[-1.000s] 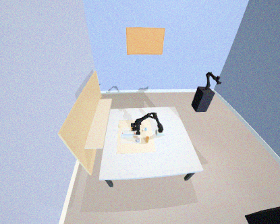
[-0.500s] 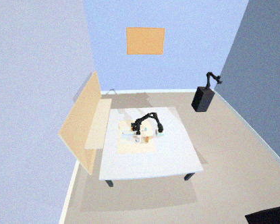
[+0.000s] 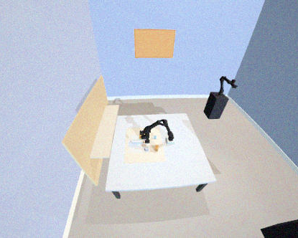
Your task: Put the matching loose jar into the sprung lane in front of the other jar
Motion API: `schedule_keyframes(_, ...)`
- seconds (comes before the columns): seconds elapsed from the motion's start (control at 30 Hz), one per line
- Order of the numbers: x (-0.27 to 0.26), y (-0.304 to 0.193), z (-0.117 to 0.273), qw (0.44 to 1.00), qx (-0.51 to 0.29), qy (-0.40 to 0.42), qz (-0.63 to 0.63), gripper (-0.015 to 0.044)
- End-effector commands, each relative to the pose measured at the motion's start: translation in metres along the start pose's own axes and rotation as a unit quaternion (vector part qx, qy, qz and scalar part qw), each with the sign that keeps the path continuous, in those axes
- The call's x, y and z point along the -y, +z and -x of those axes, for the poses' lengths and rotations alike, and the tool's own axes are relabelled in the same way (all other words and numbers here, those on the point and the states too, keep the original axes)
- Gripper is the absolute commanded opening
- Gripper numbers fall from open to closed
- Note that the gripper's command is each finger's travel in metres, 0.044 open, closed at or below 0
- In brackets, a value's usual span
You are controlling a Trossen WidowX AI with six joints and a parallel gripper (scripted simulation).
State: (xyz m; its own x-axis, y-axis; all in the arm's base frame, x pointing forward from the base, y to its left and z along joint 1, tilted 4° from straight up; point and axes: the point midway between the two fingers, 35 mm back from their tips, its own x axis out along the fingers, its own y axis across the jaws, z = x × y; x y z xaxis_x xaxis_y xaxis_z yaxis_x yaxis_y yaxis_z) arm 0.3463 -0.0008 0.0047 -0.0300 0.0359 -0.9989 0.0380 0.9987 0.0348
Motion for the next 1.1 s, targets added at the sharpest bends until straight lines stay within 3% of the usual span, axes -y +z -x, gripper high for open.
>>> schedule_keyframes(0.0, -0.0005, 0.0015, 0.0001, 1.0, 0.005, 0.001, -0.001, 0.0)
schedule_keyframes(0.57, 0.0001, -0.0019, -0.0001, 1.0, 0.005, 0.001, -0.001, 0.0)
schedule_keyframes(0.93, 0.0001, -0.0012, 0.0, 1.0, 0.005, 0.001, -0.001, 0.0289)
schedule_keyframes(1.07, 0.0002, -0.0011, 0.0029, 1.0, 0.005, 0.001, -0.001, 0.0299)
